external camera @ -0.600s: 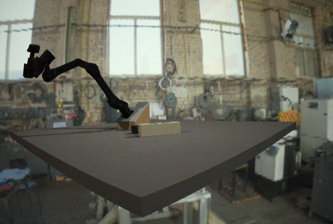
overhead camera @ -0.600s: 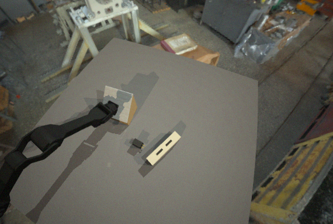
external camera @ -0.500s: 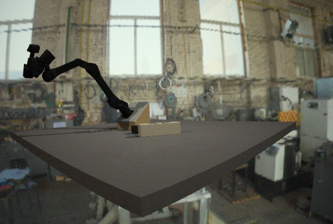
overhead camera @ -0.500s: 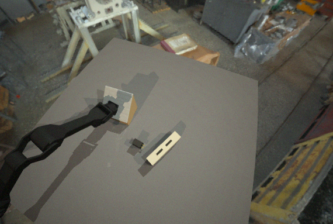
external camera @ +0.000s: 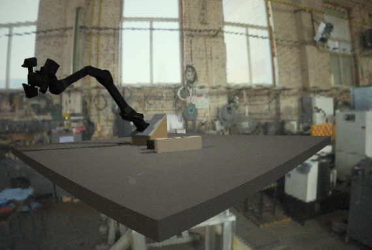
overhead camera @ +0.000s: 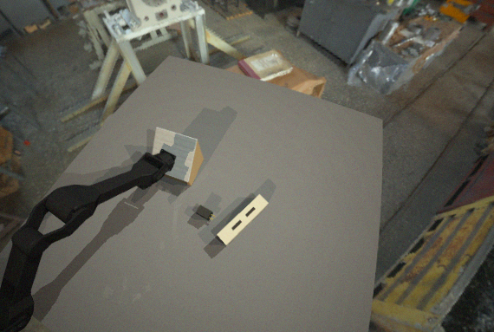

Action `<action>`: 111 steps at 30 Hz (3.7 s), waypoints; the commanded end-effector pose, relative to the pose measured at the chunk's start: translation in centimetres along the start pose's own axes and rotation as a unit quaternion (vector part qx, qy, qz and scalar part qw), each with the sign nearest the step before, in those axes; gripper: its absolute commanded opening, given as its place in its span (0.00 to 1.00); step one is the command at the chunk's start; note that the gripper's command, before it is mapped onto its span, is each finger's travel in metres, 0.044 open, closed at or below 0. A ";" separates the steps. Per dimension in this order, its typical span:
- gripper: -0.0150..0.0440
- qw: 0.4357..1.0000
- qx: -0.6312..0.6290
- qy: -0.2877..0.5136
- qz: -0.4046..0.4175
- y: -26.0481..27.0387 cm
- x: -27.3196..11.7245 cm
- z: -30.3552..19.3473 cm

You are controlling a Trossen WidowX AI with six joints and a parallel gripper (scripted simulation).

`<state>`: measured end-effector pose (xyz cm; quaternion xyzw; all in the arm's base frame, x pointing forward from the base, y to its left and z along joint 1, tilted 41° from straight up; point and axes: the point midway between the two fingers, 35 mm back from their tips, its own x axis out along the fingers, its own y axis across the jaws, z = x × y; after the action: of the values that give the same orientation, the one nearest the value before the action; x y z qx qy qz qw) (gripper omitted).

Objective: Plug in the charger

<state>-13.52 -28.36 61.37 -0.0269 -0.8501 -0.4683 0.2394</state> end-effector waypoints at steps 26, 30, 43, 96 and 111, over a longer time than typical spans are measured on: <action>1.00 0.941 -0.190 0.260 -0.105 -6.6 -13.2 -9.2; 1.00 0.924 -0.214 0.296 -0.112 -7.4 -15.4 -9.9; 1.00 0.856 -0.288 0.412 -0.120 -9.6 -23.2 -11.4; 1.00 0.364 -0.493 0.786 0.081 -12.4 -55.0 1.8; 1.00 0.191 -0.520 0.811 0.188 -13.1 -59.8 10.1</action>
<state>32.11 -18.19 22.18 0.1087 0.2461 -0.5266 0.8064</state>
